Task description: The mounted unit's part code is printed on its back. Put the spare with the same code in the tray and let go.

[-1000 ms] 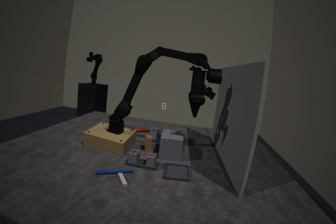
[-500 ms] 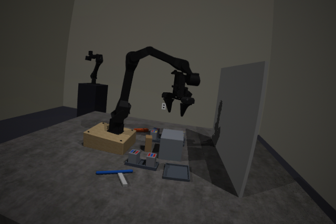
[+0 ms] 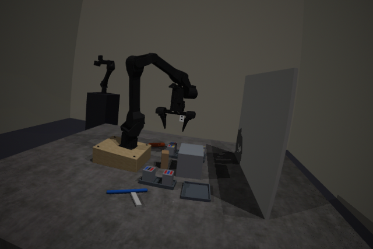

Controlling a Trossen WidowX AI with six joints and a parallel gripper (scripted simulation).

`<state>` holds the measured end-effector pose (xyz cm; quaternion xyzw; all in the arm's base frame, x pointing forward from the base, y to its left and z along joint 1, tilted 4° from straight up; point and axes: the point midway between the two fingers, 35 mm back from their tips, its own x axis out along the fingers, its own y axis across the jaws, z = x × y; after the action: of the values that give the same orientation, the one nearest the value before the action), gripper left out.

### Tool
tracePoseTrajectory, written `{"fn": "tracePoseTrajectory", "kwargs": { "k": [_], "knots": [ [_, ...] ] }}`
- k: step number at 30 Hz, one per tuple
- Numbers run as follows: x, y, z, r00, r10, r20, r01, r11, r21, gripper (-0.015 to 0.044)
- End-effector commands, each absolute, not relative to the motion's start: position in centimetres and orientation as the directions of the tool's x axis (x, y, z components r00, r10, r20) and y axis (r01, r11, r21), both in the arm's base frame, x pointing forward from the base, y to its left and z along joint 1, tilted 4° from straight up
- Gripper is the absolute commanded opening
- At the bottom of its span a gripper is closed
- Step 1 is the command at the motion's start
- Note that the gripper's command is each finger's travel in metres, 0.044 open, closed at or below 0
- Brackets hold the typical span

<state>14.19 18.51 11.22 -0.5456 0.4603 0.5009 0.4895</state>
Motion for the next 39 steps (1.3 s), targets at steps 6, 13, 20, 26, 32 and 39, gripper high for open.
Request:
{"fn": "tracePoseTrajectory", "kwargs": {
  "k": [6,13,20,26,32,39],
  "knots": [
    [13.7,19.3,7.2,0.078,-0.013,-0.997,-0.991,-0.114,-0.076,0.03],
    [13.9,19.6,7.2,0.079,-0.013,-0.997,-0.991,-0.114,-0.077,0.03],
    [14.1,19.7,6.4,0.079,-0.013,-0.997,-0.991,-0.114,-0.077,0.03],
    [14.2,19.7,5.4,0.079,-0.013,-0.997,-0.991,-0.114,-0.077,0.03],
    [14.3,19.8,4.4,0.079,-0.013,-0.997,-0.991,-0.114,-0.077,0.03],
    [14.3,19.7,3.2,0.079,-0.013,-0.997,-0.991,-0.114,-0.077,0.03]
  ]
}}
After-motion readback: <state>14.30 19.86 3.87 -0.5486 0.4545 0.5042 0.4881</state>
